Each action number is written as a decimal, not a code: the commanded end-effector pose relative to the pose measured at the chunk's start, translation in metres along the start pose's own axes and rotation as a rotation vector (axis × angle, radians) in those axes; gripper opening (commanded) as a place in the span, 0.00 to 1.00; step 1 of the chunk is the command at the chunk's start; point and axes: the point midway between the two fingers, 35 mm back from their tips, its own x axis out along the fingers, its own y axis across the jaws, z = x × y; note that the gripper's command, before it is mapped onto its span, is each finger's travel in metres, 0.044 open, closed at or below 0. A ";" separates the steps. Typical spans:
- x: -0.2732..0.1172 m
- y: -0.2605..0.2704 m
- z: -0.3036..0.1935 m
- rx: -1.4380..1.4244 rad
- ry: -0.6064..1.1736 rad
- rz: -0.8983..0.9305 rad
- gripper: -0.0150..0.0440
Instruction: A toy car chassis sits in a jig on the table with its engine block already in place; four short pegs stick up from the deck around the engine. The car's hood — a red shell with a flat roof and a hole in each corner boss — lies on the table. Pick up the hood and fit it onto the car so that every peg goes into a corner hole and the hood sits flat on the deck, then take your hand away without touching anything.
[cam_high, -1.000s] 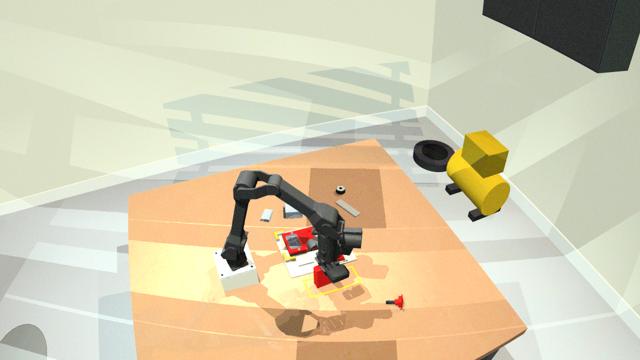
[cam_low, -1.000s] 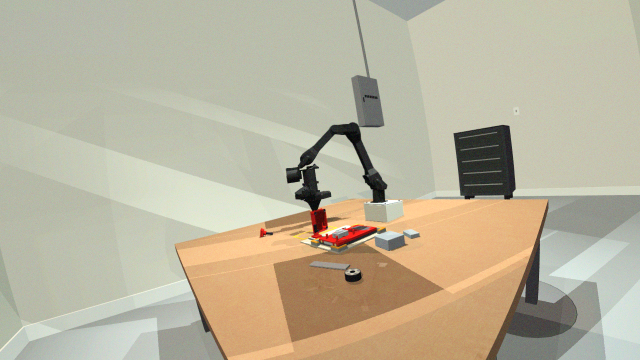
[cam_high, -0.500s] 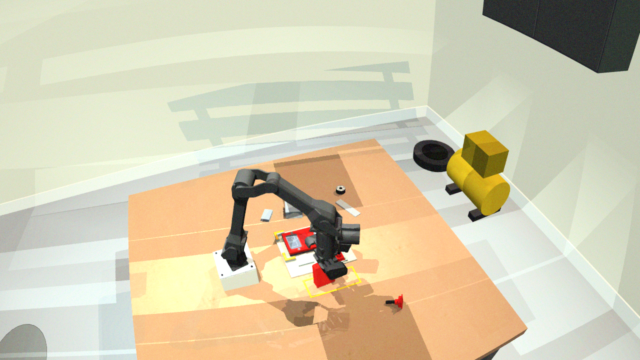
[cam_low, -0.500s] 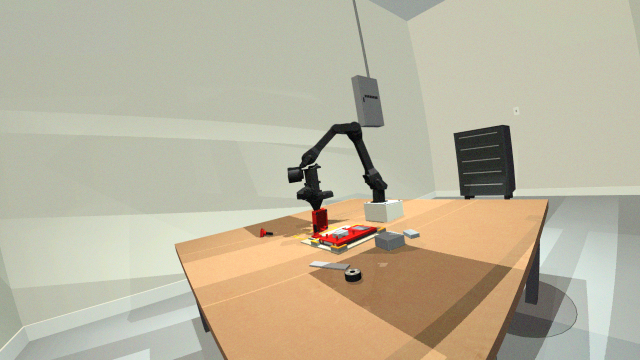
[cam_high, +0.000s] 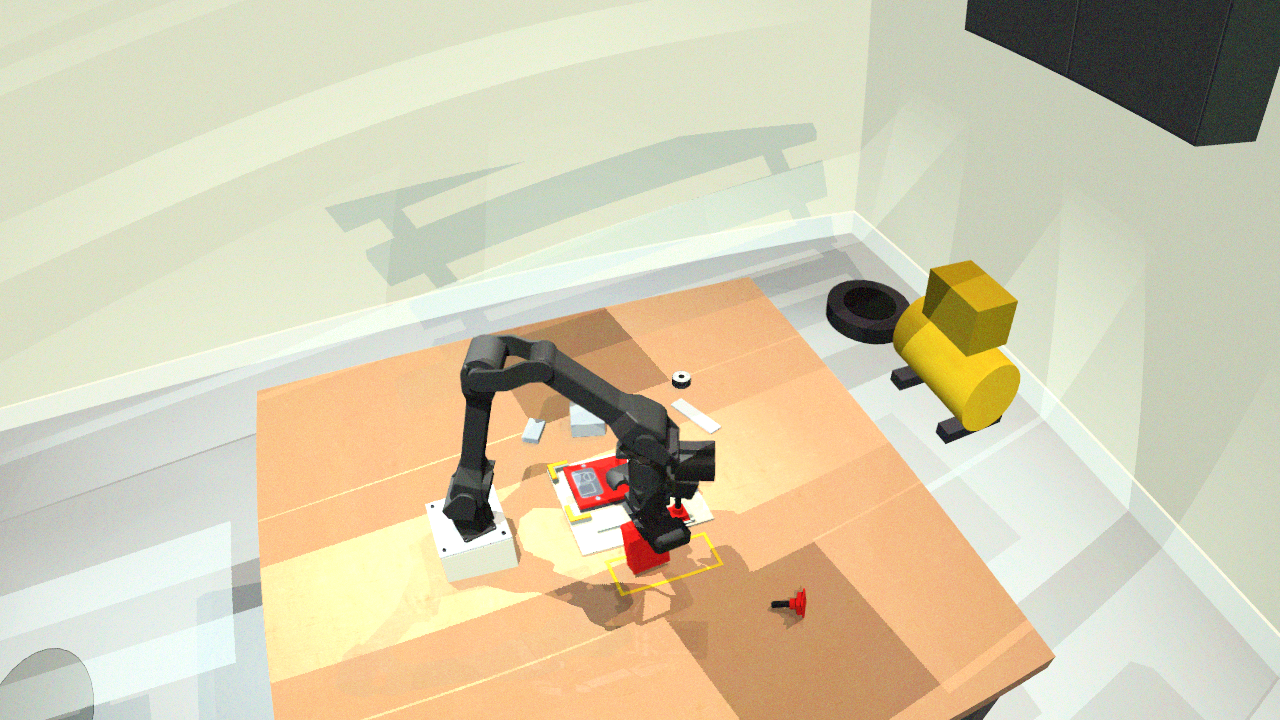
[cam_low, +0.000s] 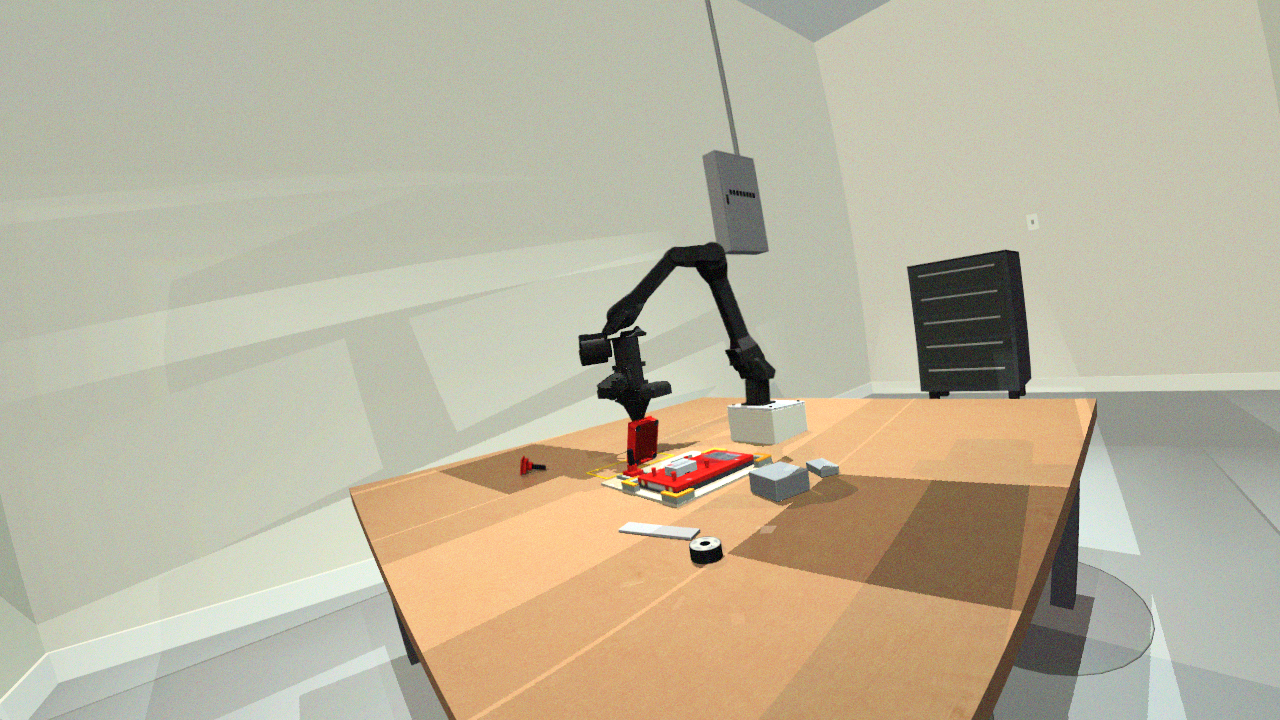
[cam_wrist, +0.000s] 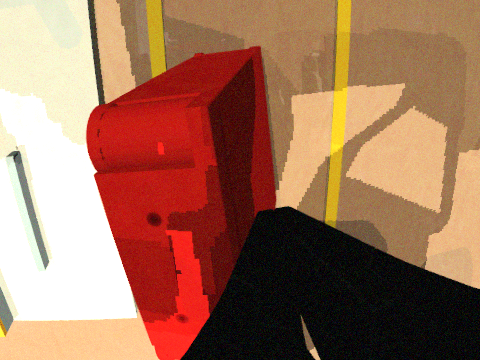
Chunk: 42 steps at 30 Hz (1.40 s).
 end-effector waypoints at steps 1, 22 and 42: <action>-0.002 0.004 0.000 0.004 -0.007 0.000 0.25; -0.051 0.014 0.001 0.004 -0.007 0.001 0.25; -0.076 0.013 0.000 0.002 -0.009 -0.003 0.25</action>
